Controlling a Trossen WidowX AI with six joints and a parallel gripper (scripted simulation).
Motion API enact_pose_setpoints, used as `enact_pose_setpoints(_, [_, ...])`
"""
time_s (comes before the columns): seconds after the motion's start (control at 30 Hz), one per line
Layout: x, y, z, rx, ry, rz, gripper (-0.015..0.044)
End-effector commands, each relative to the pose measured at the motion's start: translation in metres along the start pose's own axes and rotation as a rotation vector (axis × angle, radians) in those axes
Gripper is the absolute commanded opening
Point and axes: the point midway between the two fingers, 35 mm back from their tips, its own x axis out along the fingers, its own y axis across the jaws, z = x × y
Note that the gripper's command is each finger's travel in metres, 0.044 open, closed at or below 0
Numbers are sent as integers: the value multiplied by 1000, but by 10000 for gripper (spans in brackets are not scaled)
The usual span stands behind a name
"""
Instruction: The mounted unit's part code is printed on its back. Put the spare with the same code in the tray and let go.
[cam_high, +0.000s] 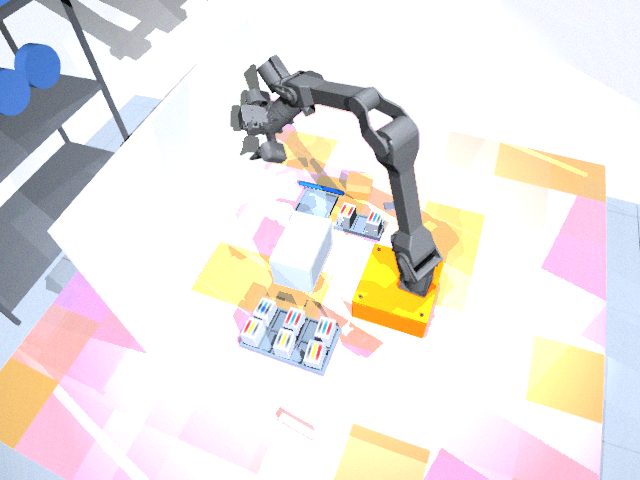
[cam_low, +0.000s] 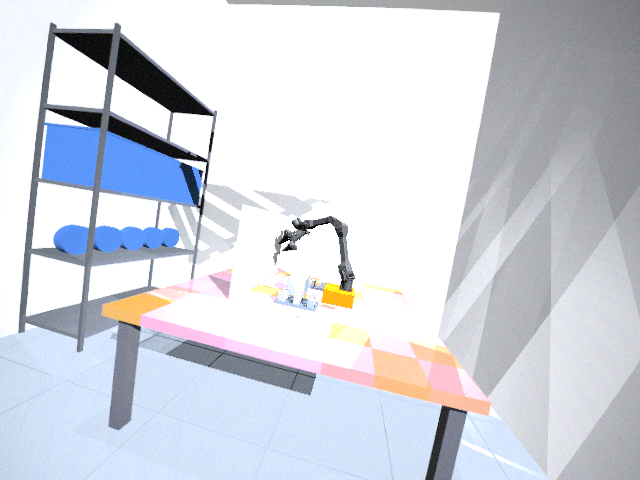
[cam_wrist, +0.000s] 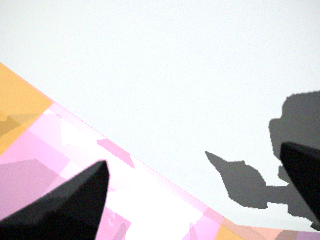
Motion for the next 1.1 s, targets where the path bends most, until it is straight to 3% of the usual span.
enact_pose_setpoints(0.0, [4, 68, 27, 414, 265, 168, 440])
enact_pose_setpoints(0.37, [-28, 165, 50, 726, 772, 186, 440])
enact_pose_setpoints(1.07, [-29, 167, 50, 729, 782, 183, 440])
